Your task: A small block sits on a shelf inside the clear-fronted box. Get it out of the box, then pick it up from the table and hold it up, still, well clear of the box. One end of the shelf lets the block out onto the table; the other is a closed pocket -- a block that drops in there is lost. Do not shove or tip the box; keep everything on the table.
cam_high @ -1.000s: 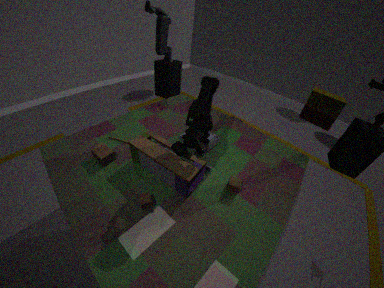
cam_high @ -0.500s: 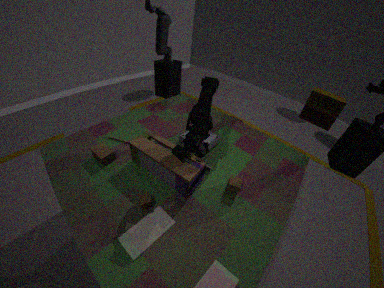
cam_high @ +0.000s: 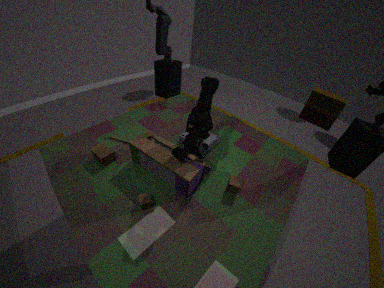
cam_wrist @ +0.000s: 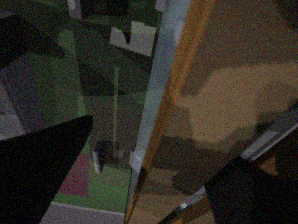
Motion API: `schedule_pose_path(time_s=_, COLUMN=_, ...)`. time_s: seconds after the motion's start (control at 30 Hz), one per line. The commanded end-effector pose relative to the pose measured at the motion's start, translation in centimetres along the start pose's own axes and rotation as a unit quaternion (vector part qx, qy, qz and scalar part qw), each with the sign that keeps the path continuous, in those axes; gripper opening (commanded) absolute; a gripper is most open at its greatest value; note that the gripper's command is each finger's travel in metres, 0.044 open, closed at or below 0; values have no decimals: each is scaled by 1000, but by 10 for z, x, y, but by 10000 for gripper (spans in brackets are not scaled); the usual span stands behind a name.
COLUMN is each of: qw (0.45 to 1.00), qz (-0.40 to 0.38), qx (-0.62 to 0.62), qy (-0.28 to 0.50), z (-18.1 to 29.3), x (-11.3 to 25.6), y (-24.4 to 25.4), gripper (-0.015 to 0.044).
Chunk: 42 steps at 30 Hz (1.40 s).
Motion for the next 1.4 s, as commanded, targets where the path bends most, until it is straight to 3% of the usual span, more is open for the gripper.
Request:
schedule_pose_path(time_s=0.0, qw=1000, qz=1, qx=-2, qy=1, z=9, x=-3, y=2, gripper=400)
schedule_pose_path(time_s=1.2, qw=1000, qz=-1, qx=-2, qy=5, z=91, x=-33, y=23, gripper=400)
schedule_pose_path(time_s=1.37, qw=1000, qz=-1, qx=-2, qy=5, z=83, x=-30, y=22, gripper=400)
Point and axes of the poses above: the point midway between the two fingers, 35 mm back from their tips, its own x axis back along the fingers, its own y axis across the jaws, z = x × y, the point moved 6 cm from there along x, back along the fingers, and after that the axes turned 14 degrees about x, right-handed, at the moved point
